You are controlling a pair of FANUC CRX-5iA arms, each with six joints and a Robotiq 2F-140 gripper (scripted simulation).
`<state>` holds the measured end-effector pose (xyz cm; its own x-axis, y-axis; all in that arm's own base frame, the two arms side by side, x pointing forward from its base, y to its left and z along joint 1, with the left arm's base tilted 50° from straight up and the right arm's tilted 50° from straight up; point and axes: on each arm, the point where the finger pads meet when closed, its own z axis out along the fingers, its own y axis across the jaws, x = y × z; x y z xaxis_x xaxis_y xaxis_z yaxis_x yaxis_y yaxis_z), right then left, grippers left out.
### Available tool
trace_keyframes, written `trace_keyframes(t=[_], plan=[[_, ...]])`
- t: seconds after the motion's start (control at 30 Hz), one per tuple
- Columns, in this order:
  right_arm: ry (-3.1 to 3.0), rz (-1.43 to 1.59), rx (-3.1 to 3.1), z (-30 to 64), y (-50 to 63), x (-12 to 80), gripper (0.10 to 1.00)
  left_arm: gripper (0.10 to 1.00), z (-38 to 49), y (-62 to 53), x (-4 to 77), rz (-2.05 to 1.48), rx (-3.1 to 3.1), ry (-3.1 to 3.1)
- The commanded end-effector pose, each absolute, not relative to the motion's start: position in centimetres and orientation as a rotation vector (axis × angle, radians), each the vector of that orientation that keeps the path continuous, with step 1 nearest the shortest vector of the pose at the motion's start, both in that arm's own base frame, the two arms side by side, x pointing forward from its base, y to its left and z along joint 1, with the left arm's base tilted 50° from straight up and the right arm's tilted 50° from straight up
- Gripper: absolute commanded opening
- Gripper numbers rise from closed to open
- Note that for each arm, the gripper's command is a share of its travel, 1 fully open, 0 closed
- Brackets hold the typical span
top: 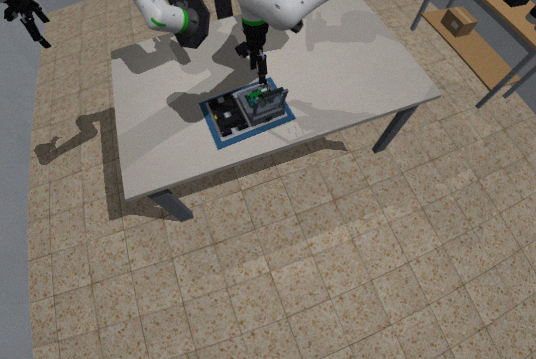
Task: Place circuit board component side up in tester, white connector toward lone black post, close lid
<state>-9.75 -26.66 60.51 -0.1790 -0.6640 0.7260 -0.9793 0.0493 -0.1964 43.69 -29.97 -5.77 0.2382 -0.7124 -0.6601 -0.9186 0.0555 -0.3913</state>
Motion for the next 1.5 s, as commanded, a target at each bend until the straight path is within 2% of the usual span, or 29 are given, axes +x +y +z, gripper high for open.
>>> trace_keyframes(t=[0.0, 0.47, 1.23, 1.27, 1.47], plan=[[-1.889, 0.945, 1.643, 60.6, -26.6, -9.8, 1.000, 0.623, -5.1, -30.7, 43.4, 0.322, -1.705, 1.524], [-1.889, 0.945, 1.643, 60.6, -26.6, -9.8, 1.000, 0.623, -1.3, -34.9, 41.5, 0.322, -1.705, 1.525], [-1.889, 0.945, 1.643, 60.6, -26.6, -9.8, 1.000, 0.623, 0.0, -36.2, 40.9, 0.322, -1.705, 1.525], [-1.889, 0.945, 1.643, 60.6, -26.6, -9.8, 1.000, 0.369, 0.0, -36.2, 40.9, 0.322, -1.705, 1.525], [-1.889, 0.945, 1.643, 60.6, -26.6, -9.8, 1.000, 0.369, 0.0, -36.2, 40.9, 0.322, -1.705, 1.525]])
